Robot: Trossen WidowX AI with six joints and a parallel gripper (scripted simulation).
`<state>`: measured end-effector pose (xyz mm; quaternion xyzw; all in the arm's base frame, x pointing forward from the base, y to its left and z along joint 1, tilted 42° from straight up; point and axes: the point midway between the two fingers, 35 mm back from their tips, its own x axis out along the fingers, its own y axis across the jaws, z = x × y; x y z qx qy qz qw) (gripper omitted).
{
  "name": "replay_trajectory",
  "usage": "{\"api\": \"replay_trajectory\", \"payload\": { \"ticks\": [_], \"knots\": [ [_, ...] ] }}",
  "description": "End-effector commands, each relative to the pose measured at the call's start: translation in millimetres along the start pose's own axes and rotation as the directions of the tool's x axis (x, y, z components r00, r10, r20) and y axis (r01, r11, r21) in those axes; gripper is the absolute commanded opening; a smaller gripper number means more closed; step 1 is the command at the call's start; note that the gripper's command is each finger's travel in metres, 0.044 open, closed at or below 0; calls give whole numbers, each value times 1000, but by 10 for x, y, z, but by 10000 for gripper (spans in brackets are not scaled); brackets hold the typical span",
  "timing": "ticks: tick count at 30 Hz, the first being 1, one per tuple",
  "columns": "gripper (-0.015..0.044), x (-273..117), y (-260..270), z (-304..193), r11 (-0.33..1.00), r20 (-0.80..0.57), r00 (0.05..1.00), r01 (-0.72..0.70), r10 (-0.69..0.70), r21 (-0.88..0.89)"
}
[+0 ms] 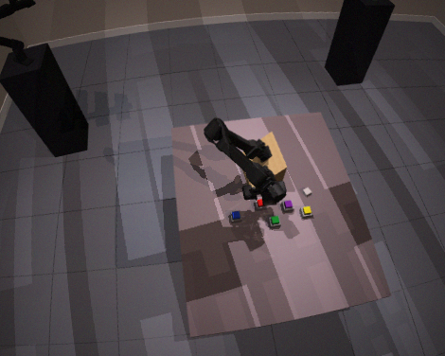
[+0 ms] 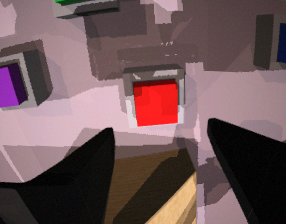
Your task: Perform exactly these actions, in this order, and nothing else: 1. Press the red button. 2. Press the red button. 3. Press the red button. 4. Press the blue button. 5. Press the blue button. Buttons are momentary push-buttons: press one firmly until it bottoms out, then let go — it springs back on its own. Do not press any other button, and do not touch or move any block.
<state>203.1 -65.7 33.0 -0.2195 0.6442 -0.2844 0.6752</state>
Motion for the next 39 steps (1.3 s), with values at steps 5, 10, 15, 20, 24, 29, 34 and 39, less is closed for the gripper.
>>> {"api": "replay_trajectory", "payload": {
  "ticks": [5,10,15,20,24,29,34,39],
  "knots": [
    [32,87,-5,-2,1000,7,1000,6,-6,-8],
    [20,87,-5,-2,1000,7,1000,6,-6,-8],
    [20,97,-5,-1,1000,7,1000,6,-6,-8],
    [20,174,-3,4,1000,8,1000,6,-6,-8],
    [20,238,-3,5,1000,8,1000,6,-6,-8],
    [20,317,-5,4,1000,8,1000,6,-6,-8],
    [20,394,-9,0,1000,8,1000,7,-7,-8],
    [20,416,-11,-2,1000,8,1000,8,-8,-8]
  ]
}}
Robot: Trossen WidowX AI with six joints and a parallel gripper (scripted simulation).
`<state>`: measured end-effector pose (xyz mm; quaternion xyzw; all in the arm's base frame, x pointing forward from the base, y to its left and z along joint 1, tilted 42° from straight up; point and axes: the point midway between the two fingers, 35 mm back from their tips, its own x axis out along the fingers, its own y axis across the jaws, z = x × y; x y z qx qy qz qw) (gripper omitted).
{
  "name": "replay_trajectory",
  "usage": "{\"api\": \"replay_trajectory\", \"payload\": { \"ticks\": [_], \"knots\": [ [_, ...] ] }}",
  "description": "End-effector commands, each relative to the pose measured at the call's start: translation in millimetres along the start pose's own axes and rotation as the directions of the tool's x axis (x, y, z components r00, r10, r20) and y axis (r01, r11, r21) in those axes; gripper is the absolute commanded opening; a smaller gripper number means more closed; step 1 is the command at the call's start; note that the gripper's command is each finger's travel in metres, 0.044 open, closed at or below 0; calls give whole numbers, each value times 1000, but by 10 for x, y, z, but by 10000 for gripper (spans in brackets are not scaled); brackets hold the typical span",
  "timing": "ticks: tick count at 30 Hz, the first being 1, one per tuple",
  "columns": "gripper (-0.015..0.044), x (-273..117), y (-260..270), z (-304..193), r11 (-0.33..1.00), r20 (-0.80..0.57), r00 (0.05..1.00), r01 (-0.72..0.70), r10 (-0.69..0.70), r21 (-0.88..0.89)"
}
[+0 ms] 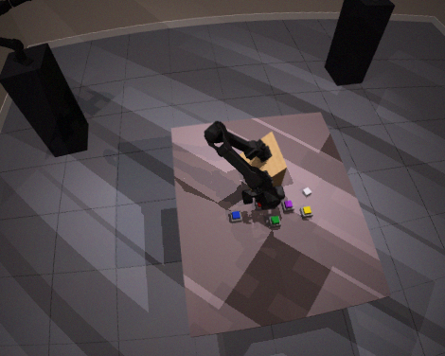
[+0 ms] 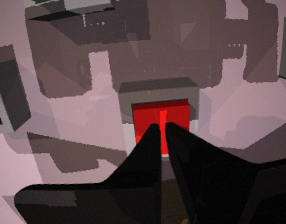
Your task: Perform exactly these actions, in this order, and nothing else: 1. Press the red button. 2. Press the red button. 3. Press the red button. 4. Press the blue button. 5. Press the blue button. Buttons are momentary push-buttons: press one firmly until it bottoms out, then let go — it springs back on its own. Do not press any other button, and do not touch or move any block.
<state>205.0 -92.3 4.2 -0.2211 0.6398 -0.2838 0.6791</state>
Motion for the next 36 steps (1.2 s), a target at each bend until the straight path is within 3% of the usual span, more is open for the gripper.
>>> {"api": "replay_trajectory", "payload": {
  "ticks": [1,16,22,36],
  "knots": [
    [20,24,-6,-19,1000,-4,1000,7,-7,-9],
    [20,24,-6,-19,1000,-4,1000,7,-7,-9],
    [20,-306,-1,-15,1000,-5,1000,5,-5,-9],
    [20,-154,2,-10,1000,-5,1000,5,-5,-9]
  ]
}}
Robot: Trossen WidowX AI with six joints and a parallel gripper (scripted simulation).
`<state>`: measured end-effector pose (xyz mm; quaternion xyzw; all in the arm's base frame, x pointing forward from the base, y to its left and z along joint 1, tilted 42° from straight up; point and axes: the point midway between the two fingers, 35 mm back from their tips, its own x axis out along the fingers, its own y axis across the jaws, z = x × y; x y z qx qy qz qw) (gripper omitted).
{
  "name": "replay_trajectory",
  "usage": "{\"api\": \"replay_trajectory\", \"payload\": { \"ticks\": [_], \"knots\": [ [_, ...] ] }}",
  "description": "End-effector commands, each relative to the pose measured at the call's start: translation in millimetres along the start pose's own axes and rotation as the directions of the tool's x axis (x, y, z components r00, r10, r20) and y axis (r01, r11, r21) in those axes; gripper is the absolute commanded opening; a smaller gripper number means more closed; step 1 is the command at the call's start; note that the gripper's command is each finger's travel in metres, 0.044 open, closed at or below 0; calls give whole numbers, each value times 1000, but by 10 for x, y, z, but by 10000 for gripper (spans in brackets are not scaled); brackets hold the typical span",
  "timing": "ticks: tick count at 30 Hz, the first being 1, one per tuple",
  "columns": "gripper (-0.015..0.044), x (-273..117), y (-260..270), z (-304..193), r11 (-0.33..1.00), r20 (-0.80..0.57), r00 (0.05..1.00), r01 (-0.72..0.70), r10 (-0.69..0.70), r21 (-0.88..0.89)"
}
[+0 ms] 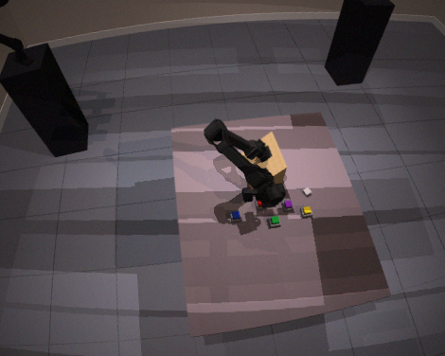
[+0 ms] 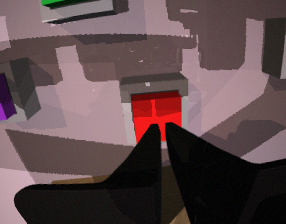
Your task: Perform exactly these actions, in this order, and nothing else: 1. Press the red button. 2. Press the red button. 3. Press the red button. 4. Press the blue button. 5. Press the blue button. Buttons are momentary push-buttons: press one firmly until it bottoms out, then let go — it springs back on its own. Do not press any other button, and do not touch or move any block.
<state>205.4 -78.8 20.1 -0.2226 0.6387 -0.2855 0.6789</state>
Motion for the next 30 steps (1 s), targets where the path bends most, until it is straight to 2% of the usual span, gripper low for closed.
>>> {"api": "replay_trajectory", "payload": {
  "ticks": [1,12,30],
  "knots": [
    [20,70,7,-19,1000,-6,1000,0,0,-10],
    [20,230,1,-27,1000,-6,1000,2,-2,-10],
    [20,233,0,-28,1000,-6,1000,2,-2,-10]
  ]
}}
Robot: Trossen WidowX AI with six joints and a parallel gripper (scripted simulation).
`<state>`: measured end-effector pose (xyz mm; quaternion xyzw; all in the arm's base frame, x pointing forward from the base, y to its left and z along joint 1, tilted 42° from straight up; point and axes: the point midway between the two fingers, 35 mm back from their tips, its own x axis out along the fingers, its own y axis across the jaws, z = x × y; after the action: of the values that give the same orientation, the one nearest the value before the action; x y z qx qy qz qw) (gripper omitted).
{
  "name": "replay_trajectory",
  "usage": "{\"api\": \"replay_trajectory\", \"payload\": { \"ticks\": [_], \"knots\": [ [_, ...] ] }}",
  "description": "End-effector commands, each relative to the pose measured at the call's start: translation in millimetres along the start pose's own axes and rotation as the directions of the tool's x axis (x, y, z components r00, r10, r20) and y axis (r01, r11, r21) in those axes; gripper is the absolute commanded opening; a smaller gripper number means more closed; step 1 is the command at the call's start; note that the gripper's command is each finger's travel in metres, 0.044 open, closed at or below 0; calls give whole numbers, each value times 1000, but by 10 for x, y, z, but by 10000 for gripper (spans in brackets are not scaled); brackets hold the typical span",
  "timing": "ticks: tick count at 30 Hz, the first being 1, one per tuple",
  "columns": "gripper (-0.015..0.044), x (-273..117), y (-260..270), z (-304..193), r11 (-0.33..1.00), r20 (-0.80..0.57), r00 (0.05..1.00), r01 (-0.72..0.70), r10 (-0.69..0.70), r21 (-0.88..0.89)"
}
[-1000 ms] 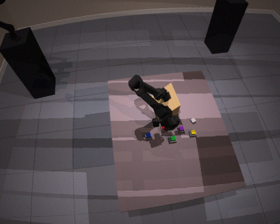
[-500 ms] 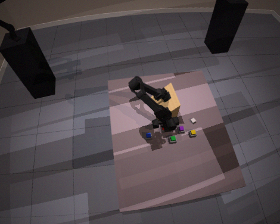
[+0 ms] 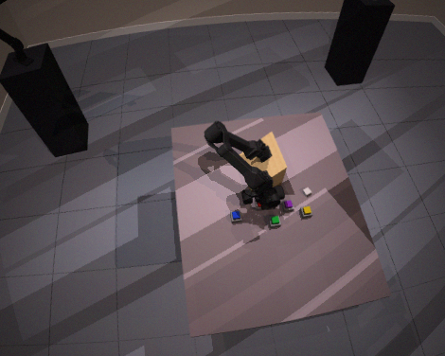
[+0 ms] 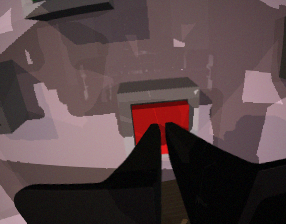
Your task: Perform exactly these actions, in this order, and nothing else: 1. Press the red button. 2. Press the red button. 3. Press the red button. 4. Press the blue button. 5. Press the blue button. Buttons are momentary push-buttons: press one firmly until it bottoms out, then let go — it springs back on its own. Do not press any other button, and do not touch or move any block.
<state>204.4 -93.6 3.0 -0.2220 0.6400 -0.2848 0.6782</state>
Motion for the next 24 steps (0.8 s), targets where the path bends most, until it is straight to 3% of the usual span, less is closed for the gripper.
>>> {"api": "replay_trajectory", "payload": {
  "ticks": [1,7,24],
  "knots": [
    [20,6,-3,-12,1000,-3,1000,4,-4,-9],
    [20,-323,0,-9,1000,-3,1000,2,-2,-9],
    [20,-124,3,-5,1000,-3,1000,2,-2,-9]
  ]
}}
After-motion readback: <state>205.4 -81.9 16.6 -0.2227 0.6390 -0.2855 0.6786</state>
